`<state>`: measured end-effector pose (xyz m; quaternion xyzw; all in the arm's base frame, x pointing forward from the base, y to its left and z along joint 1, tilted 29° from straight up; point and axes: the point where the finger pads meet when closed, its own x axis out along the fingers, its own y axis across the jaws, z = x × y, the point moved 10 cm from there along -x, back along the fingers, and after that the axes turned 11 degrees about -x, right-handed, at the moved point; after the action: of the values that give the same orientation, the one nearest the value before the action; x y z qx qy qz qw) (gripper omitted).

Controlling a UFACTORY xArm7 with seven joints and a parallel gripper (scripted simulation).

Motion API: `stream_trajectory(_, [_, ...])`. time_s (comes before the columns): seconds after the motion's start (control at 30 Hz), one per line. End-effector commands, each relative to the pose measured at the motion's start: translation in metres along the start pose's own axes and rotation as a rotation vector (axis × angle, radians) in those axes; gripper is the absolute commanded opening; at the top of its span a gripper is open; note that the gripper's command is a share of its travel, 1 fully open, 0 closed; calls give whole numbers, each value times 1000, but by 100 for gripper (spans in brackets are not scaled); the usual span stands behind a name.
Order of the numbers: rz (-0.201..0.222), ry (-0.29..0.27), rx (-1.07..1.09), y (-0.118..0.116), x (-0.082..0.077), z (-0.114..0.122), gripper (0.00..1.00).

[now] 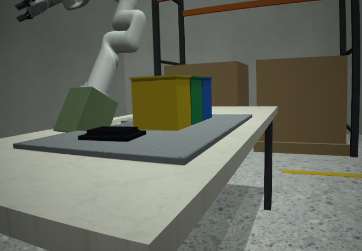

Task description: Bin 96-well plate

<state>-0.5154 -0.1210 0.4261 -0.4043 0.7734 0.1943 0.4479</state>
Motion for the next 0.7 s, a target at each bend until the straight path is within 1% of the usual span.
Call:
stream_trajectory(0.0, [-62, -37, -113, -14, 12, -12, 100])
stream_trajectory(0.1, [-62, -37, -113, -26, 19, -16, 100])
stream_trajectory(0.17, [-62, -37, -113, -26, 19, -16, 100])
stream_trajectory(0.43, [-63, -37, -113, -59, 40, -26, 100])
stream_trajectory(0.5, [-63, -37, -113, -62, 42, -27, 100])
stream_trajectory(0.67, [-135, -80, -256, -79, 54, -35, 100])
